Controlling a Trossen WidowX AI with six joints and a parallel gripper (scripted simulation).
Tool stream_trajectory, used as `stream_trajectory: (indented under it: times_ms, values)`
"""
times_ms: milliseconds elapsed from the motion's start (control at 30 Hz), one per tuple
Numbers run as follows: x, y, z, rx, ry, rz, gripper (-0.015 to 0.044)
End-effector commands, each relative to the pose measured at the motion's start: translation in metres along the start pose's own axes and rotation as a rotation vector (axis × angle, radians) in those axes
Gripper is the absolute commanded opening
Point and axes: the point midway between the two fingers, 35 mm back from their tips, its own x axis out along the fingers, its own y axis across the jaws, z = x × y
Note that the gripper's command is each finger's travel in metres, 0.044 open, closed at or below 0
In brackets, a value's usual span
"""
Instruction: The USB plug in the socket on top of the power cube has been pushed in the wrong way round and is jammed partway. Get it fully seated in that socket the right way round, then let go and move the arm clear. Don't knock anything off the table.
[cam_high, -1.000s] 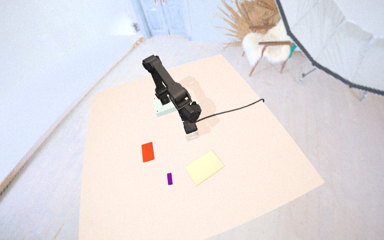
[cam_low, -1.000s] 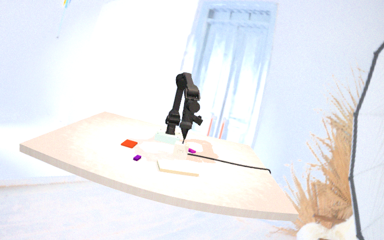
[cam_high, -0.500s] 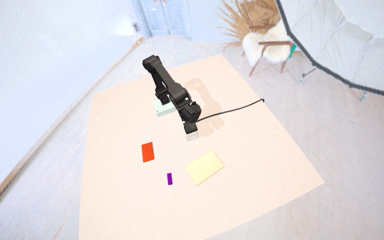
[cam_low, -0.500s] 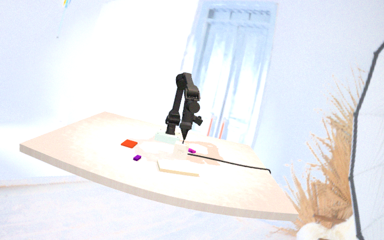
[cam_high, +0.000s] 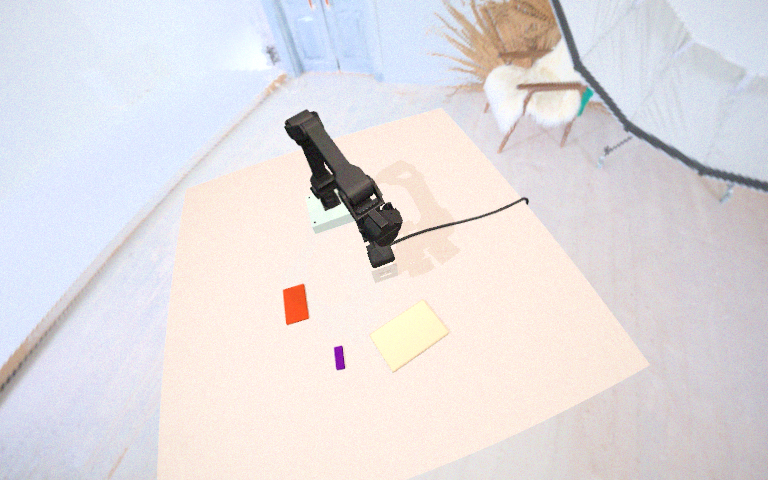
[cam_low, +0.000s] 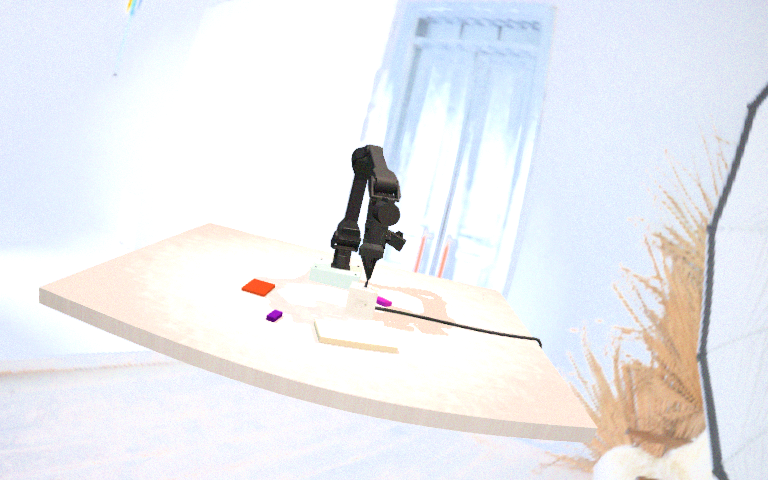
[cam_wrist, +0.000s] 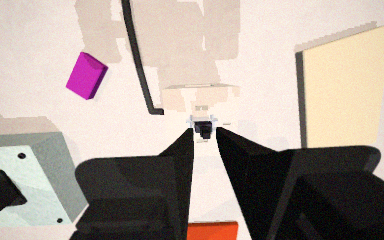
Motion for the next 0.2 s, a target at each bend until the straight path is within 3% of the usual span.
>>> stream_trajectory:
  times_ms: [0,167]
  values:
    - [-0.0047,-0.001,0.0008,0.0,-0.001,-0.004,0.0095]
    - [-0.0097,-0.001,0.0012,0.0,-0.001,-0.004,0.0095]
